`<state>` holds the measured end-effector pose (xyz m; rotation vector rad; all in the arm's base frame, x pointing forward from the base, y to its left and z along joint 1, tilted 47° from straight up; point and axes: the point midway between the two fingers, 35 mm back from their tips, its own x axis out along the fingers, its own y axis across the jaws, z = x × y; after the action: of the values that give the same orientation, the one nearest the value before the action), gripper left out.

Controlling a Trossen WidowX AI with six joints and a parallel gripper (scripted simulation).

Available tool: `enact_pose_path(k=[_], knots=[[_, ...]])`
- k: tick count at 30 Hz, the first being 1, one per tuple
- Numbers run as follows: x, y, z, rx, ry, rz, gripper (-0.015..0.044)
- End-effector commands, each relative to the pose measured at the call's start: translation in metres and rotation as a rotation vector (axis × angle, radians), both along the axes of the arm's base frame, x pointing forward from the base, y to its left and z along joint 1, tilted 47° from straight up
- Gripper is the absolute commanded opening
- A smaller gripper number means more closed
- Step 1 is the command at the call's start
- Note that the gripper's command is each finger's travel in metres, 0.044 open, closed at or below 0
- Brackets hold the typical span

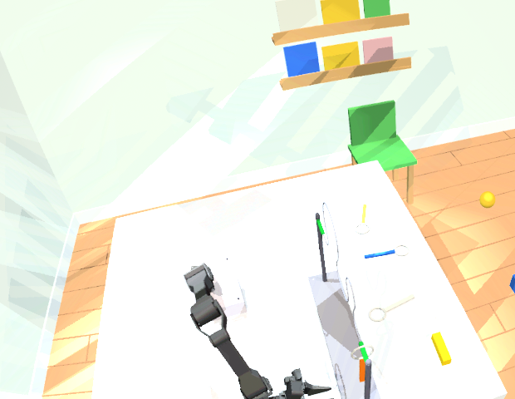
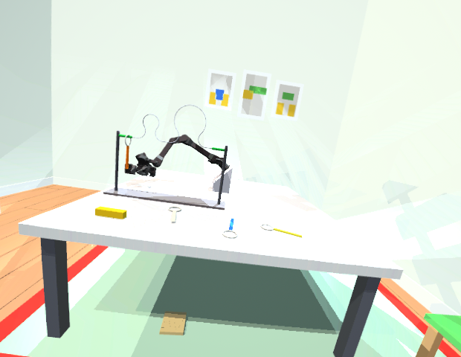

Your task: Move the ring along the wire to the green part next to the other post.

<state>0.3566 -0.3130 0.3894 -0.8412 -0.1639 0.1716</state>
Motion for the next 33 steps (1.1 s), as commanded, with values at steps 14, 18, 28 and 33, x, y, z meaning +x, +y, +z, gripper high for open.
enact_pose_path(k=[14,18,28,33], knots=[[0.039,0.047,0.037,-0.006,-0.005,0.011,0.016],[0.045,0.048,0.038,-0.005,-0.006,0.011,0.016],[0.061,0.051,0.04,-0.004,-0.008,0.011,0.016],[0.068,0.052,0.041,-0.004,-0.009,0.011,0.016]])
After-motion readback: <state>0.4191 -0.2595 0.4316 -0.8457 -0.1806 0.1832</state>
